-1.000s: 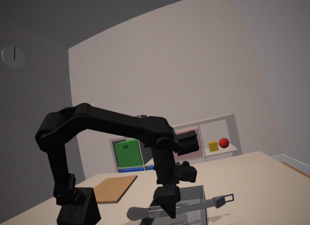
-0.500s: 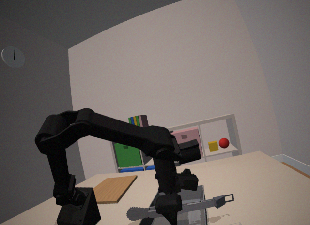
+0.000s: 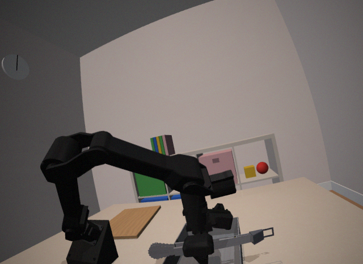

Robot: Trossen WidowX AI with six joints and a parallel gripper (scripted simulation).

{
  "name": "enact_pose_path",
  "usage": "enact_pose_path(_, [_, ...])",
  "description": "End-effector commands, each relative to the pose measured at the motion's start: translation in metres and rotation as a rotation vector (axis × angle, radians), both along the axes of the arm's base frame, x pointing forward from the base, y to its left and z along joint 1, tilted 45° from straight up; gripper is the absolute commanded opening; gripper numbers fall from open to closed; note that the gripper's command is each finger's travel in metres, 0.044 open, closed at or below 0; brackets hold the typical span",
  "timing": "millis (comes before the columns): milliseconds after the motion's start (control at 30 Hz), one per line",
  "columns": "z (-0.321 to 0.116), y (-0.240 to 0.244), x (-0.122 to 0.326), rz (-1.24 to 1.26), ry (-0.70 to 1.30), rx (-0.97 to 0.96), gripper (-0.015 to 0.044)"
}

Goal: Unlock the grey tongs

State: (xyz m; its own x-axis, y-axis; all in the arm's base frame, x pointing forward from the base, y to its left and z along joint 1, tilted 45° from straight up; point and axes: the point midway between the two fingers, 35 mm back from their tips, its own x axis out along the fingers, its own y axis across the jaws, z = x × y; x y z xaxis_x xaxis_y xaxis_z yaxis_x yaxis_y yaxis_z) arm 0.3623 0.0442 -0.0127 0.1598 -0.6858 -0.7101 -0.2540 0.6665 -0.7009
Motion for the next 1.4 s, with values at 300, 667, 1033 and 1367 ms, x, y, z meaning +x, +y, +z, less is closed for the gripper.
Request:
enact_pose_path(300, [0.0, 0.0, 0.0, 0.0, -0.001, 0.001, 0.0118])
enact_pose_path(667, [0.0, 0.0, 0.0, 0.0, -0.001, 0.001, 0.0045])
enact_pose_path(1033, [0.016, 0.019, 0.0, 0.002, 0.001, 0.005, -0.015])
enact_pose_path(1367, [0.09, 0.089, -0.021, 0.005, 0.006, 0.001, -0.015])
